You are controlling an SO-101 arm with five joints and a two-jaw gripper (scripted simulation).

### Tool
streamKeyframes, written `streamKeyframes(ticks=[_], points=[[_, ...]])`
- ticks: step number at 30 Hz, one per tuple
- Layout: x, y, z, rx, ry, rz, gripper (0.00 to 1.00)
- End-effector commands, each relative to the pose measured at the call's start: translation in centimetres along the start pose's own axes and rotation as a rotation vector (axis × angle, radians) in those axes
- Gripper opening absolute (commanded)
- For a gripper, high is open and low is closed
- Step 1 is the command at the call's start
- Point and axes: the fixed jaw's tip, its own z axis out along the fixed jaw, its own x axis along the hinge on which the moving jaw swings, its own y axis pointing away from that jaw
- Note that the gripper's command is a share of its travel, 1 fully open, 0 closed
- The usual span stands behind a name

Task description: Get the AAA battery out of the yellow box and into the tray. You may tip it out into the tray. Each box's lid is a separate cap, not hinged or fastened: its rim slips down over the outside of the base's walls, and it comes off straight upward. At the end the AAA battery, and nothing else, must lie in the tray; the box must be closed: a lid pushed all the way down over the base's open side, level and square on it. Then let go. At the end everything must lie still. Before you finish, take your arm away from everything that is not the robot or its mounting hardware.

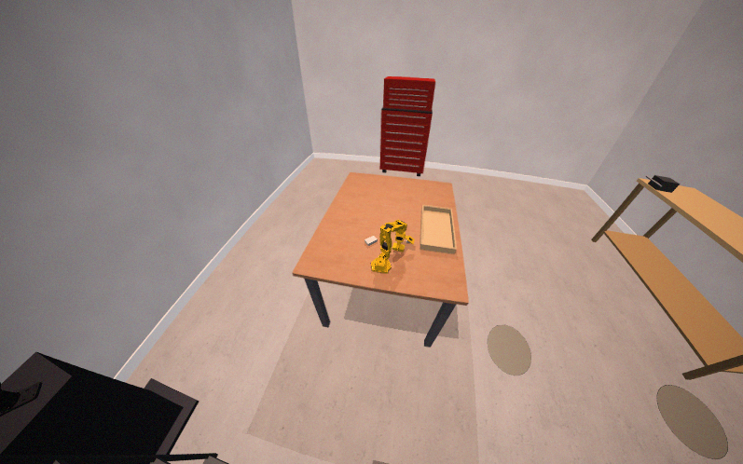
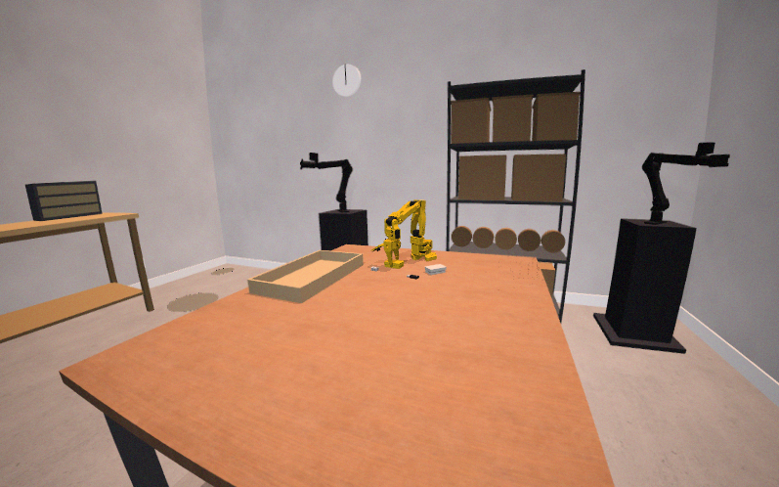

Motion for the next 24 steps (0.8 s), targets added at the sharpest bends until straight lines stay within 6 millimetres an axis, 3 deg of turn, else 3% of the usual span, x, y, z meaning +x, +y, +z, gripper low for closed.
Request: streamKeyframes(ticks=[1, 24], points=[[0.08, 0.21, -0.13, -0.013, -0.005, 0.002, 0.31], [0.08, 0.21, -0.13, -0.013, -0.005, 0.002, 0.27]])
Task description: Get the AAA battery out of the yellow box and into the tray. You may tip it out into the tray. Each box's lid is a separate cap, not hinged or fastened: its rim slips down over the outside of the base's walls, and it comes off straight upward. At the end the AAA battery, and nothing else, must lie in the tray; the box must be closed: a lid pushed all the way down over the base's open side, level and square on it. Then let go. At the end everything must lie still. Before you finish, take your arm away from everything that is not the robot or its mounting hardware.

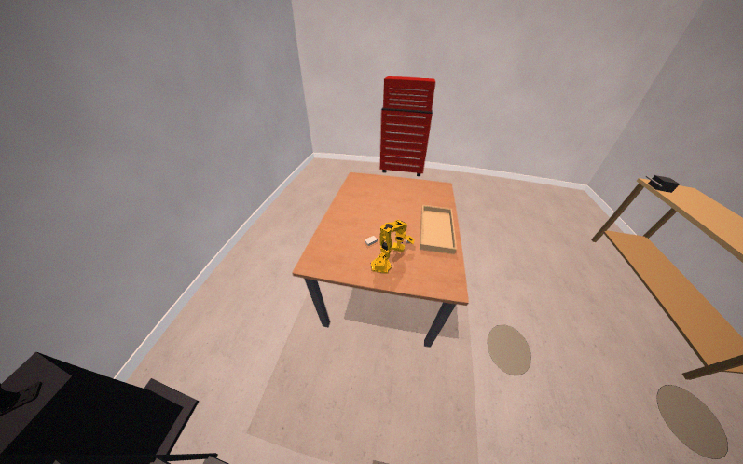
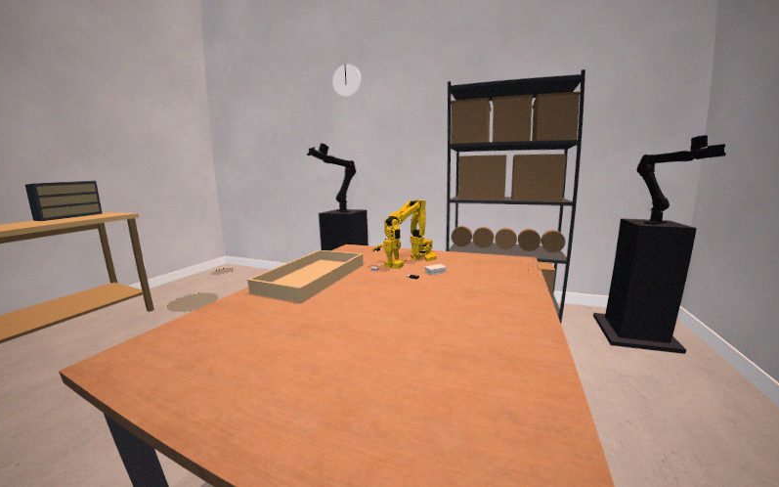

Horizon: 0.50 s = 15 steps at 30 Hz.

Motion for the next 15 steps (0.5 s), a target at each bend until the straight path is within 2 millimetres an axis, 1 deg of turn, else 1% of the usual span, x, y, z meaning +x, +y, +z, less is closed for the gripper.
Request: streamKeyframes(ticks=[1, 15], points=[[0.08, 0.21, -0.13, -0.013, -0.004, 0.002, 0.27], [0.08, 0.21, -0.13, -0.013, -0.004, 0.002, 0.23]])
